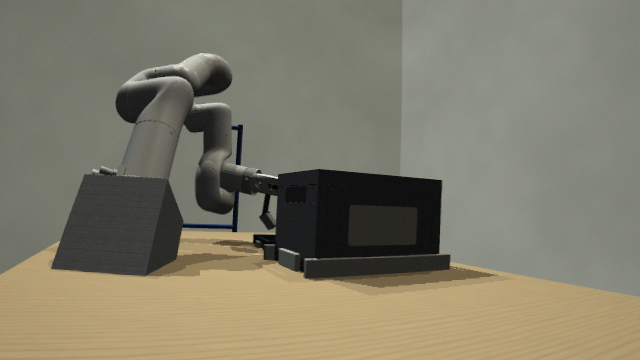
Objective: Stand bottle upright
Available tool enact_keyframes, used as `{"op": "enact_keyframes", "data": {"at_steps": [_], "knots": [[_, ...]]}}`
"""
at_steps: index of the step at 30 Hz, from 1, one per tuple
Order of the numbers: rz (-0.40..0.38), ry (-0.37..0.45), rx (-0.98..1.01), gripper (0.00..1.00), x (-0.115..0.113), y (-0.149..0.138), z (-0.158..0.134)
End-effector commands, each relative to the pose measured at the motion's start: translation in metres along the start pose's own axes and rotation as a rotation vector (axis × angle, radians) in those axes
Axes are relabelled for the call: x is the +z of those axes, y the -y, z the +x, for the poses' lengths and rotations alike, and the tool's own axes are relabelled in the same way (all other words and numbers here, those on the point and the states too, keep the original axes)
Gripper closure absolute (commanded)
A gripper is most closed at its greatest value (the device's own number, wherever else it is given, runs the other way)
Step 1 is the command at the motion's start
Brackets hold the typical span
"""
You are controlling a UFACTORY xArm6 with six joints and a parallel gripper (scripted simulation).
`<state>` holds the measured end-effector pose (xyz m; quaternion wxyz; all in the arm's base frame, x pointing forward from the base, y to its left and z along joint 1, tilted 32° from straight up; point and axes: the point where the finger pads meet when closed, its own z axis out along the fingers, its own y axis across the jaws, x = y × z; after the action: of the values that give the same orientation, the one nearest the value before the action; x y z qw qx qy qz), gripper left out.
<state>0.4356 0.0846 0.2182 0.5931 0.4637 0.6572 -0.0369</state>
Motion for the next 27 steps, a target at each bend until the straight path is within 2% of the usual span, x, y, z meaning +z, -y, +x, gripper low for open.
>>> {"op": "enact_keyframes", "data": {"at_steps": [1, 17, 27], "knots": [[0.000, 0.001, 0.002, 0.00, 0.000, 0.000, -0.001], [0.000, 0.001, 0.002, 0.00, -0.003, 0.000, -0.017], [0.000, 0.001, 0.002, 0.00, -0.007, 0.000, -0.038]]}}
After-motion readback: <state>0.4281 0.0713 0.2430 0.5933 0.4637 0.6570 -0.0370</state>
